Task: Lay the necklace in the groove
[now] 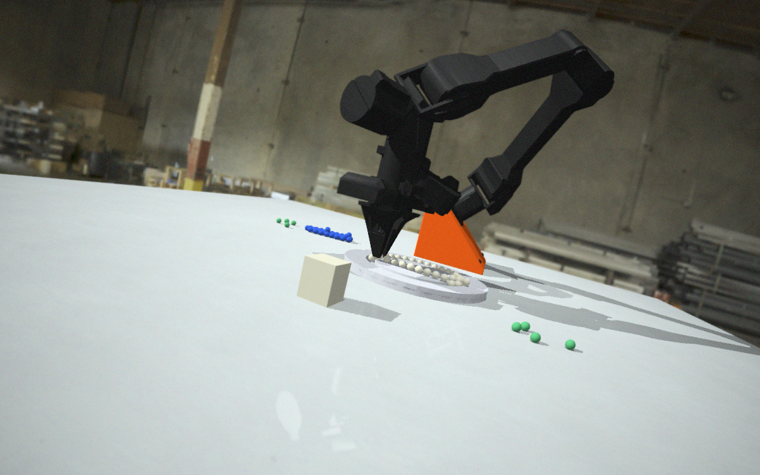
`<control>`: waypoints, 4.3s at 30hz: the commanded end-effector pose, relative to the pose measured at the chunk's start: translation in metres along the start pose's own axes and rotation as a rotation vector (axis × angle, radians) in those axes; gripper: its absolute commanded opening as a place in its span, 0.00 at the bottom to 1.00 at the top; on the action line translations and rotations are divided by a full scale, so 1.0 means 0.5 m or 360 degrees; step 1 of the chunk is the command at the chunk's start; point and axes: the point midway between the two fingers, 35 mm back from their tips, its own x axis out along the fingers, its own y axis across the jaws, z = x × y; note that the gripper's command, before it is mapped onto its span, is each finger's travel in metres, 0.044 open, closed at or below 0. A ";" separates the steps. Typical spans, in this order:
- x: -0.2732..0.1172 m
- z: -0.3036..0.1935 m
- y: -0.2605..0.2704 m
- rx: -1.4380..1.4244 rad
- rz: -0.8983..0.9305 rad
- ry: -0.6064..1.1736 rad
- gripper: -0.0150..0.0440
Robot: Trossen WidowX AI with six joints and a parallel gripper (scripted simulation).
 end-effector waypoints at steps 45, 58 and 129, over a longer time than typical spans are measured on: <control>-0.002 -0.013 -0.023 0.0000 -0.0004 -0.0005 0.30; -0.006 -0.013 -0.023 0.0002 -0.0004 -0.0005 0.88; -0.001 0.010 -0.019 -0.0215 -0.0001 0.0000 0.41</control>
